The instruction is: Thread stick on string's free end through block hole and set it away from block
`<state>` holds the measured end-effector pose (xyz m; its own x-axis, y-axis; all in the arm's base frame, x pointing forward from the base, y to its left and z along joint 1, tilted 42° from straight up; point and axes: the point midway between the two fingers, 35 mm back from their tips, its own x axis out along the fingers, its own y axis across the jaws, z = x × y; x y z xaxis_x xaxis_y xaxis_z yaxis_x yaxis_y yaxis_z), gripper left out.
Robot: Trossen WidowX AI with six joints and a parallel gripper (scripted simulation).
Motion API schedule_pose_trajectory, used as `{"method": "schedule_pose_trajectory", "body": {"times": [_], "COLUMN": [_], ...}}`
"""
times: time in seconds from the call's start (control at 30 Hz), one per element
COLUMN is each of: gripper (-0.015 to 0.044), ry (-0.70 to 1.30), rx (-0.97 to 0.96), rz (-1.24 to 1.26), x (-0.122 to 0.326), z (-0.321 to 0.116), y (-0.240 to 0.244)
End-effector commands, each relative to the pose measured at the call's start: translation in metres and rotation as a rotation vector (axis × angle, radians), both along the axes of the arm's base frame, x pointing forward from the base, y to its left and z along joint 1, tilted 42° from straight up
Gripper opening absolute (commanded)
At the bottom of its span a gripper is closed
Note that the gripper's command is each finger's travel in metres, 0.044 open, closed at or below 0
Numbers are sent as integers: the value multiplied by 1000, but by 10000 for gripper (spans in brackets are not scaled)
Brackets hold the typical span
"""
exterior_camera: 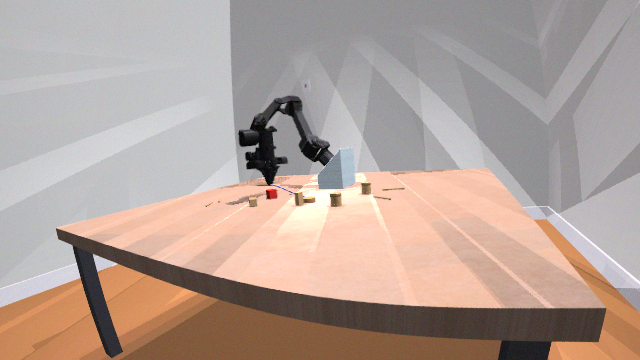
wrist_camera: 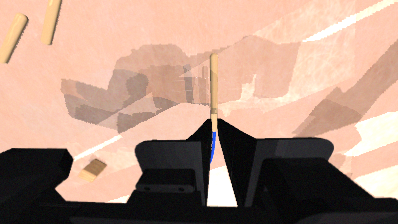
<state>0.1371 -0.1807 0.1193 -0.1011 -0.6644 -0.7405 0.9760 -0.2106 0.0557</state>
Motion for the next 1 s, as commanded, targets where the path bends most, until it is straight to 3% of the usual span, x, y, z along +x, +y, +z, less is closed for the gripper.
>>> {"method": "schedule_pose_trajectory", "body": {"times": [0.0, 0.97], "gripper": [0, 0], "ry": [-1, 50], "rx": [-6, 14], "rz": [-5, 57], "x": [0, 5], "z": [4, 18], "y": [3, 18]}}
